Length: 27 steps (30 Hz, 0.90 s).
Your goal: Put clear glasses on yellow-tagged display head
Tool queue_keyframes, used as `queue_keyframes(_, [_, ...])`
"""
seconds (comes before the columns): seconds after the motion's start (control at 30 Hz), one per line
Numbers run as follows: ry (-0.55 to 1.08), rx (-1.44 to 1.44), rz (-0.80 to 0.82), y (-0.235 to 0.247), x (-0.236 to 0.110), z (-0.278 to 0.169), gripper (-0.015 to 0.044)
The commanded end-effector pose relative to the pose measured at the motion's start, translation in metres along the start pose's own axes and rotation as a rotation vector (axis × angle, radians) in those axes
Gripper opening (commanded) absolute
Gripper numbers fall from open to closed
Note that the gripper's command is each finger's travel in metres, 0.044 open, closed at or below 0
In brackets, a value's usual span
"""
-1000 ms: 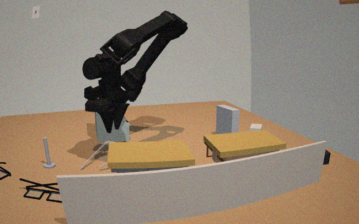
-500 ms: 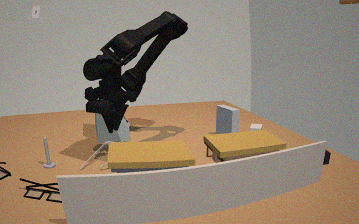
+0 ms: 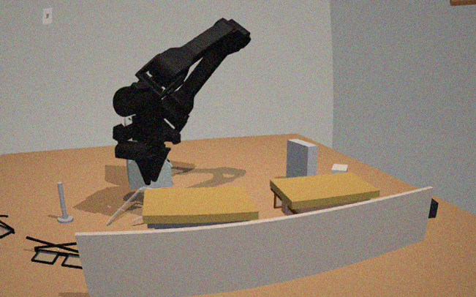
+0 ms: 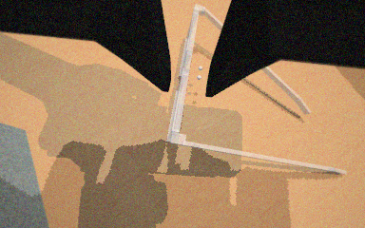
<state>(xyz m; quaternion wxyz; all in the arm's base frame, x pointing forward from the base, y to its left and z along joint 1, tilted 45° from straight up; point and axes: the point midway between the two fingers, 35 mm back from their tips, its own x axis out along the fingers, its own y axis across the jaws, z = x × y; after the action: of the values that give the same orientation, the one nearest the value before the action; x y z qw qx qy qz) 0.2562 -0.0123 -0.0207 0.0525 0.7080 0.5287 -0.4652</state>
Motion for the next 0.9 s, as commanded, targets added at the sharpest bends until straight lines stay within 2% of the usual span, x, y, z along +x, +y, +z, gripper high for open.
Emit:
queue_keyframes(0.0, [0.003,0.009,-0.005,-0.002,0.009,0.000,0.0120])
queue_keyframes(0.87, [0.005,0.009,-0.008,-0.008,0.041,0.000,0.0120])
